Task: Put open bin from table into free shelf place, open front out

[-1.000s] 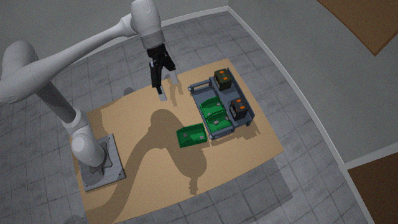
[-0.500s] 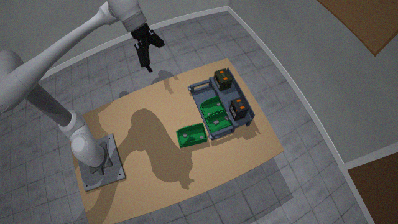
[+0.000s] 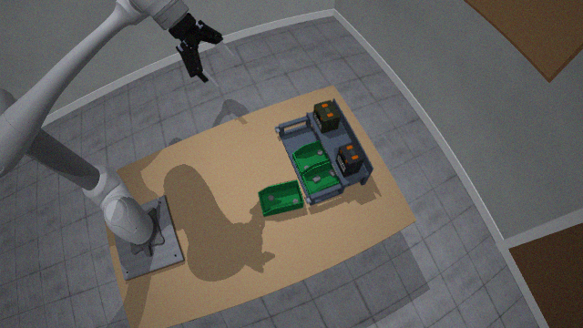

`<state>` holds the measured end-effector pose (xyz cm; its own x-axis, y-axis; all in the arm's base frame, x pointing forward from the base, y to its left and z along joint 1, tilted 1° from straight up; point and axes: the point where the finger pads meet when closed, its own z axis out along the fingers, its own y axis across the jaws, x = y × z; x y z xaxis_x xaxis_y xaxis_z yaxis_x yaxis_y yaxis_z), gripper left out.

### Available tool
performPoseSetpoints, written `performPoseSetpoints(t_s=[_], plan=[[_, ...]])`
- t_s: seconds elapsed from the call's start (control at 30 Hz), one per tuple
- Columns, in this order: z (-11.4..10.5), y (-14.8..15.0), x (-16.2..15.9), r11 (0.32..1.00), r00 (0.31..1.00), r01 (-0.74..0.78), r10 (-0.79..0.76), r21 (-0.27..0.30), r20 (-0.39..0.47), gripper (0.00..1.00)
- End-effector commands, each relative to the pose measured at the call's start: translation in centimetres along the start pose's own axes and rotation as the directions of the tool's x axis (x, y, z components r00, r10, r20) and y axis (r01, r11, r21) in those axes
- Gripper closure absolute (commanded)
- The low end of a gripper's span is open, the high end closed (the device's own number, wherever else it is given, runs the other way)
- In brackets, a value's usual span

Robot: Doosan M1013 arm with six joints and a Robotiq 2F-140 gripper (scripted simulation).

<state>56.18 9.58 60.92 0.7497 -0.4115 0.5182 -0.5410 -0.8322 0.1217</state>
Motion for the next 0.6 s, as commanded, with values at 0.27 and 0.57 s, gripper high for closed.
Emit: performPoseSetpoints(t_s=[0.27, 0.57], plan=[[-5.2, -1.6, -0.6, 0.995, 0.999, -0.011, 0.015, 0.103, -0.039, 0.0], [-7.2, -2.1, -0.9, 0.99, 0.998, -0.014, 0.021, 0.142, -0.051, 0.0]])
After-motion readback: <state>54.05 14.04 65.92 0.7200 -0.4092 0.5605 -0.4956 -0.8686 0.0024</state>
